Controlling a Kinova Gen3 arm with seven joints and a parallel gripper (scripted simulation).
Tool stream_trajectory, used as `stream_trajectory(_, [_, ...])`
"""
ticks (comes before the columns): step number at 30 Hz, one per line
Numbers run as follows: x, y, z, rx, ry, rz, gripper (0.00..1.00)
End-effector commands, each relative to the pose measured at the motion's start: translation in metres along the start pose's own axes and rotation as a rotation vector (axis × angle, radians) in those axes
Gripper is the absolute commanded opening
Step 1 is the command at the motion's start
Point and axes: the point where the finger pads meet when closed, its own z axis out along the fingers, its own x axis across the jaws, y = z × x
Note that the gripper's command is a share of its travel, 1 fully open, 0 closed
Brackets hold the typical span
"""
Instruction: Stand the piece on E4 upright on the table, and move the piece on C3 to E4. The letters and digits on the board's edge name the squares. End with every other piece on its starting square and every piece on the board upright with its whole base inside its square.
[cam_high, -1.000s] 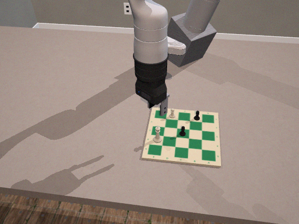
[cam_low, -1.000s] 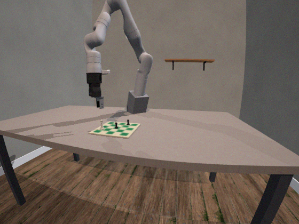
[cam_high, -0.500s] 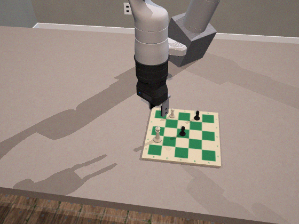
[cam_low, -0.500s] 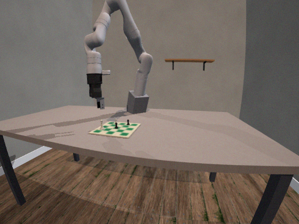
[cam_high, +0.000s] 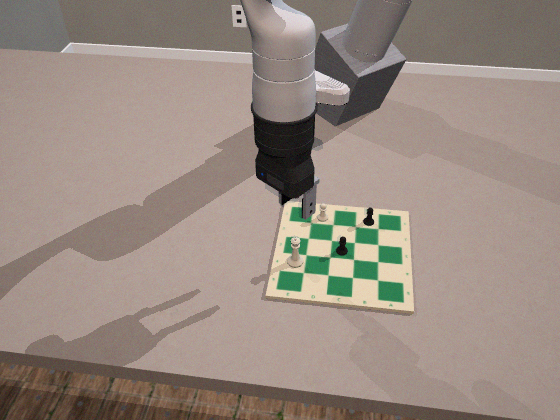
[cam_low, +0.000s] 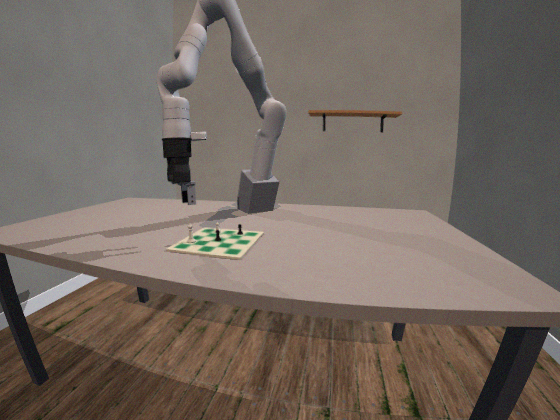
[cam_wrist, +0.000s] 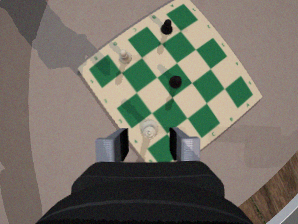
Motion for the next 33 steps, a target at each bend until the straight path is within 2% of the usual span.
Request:
stream_trajectory(1, [0.0,0.001,-0.001,-0.002,0.0,0.0,0.79])
stream_trajectory(22, [0.0,0.001,0.007,-0.003,0.0,0.002,0.79])
stream_trajectory(33, [0.0,0.001,0.023,-0.003,0.0,0.002,0.79])
